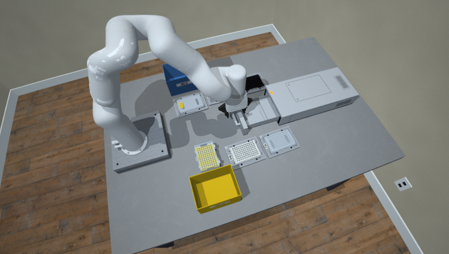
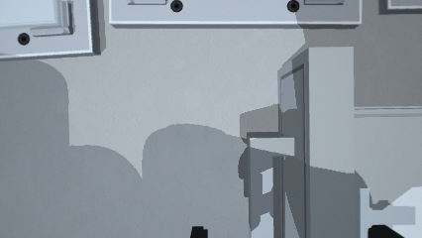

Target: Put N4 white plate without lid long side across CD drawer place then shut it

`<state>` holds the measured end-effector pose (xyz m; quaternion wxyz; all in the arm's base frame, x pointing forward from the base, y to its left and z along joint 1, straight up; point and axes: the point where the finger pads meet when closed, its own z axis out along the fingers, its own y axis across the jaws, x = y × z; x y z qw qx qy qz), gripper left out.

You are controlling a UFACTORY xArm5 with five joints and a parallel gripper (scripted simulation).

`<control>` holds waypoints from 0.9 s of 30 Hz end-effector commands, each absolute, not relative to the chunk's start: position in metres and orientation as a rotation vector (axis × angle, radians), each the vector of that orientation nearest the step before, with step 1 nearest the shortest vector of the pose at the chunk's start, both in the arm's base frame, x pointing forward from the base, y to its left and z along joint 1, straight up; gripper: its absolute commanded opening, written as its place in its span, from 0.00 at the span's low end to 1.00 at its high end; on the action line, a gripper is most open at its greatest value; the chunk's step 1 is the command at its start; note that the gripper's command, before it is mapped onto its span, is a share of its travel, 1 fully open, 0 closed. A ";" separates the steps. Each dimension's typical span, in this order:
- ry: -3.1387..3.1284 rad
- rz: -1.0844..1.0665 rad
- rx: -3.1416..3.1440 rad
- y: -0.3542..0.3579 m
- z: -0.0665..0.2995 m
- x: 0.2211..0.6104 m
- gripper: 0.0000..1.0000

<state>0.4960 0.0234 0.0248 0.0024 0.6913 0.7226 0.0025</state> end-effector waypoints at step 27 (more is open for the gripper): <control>2.263 0.006 2.165 0.024 0.071 0.497 0.88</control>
